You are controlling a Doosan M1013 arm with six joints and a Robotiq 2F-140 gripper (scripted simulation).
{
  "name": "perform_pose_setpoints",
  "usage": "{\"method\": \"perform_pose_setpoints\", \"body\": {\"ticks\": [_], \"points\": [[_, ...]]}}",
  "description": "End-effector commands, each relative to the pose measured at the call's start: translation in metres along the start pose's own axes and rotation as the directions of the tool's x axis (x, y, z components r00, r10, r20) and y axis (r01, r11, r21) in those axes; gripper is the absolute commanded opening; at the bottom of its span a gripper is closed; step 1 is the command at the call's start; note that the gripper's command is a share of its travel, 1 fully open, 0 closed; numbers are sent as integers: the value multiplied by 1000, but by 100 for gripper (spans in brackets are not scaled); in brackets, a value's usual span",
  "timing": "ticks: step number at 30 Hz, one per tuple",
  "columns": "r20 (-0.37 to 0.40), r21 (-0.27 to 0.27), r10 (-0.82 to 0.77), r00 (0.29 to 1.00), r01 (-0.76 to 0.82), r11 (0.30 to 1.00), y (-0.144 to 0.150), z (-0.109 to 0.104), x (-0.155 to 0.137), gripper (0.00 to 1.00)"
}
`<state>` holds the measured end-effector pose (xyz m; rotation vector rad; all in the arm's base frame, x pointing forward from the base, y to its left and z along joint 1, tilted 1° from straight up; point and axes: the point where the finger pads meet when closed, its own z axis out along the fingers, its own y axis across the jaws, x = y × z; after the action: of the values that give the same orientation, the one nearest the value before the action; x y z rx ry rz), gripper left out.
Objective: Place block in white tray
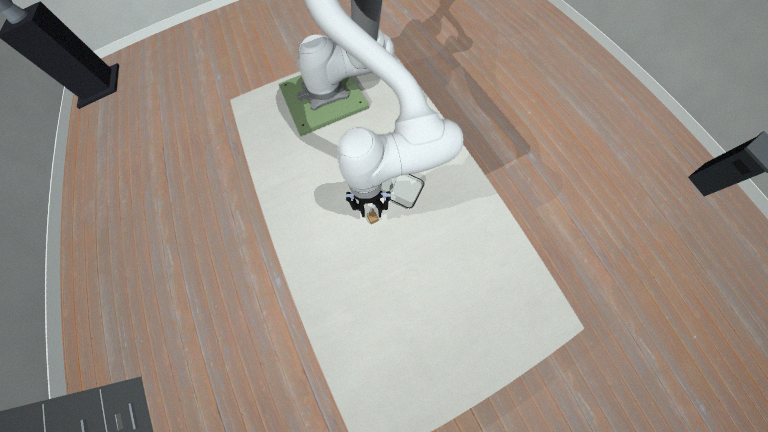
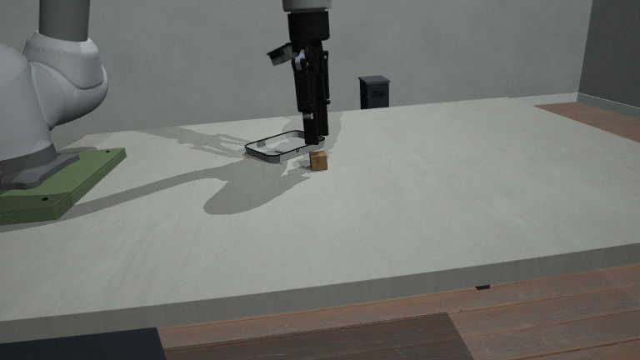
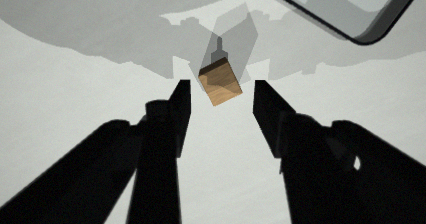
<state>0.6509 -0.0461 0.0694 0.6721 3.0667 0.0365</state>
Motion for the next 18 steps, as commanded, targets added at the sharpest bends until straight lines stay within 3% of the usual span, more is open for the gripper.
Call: {"method": "perform_pose_setpoints", "body": {"ticks": [1,7,9,10,16,18], "points": [[8,6,276,961,-276,961,1,-2,1,40],[0,-4,576,817,-576,817,1,-3,1,40],[0,-4,576,817,-576,817,1,-3,1,40],[0,-4,688,725,-688,725,1,-3,0,40],[12,2,880,475,-880,475,1,-3,0,40],[15,2,890,456,-890,456,1,-2,0,40]]}}
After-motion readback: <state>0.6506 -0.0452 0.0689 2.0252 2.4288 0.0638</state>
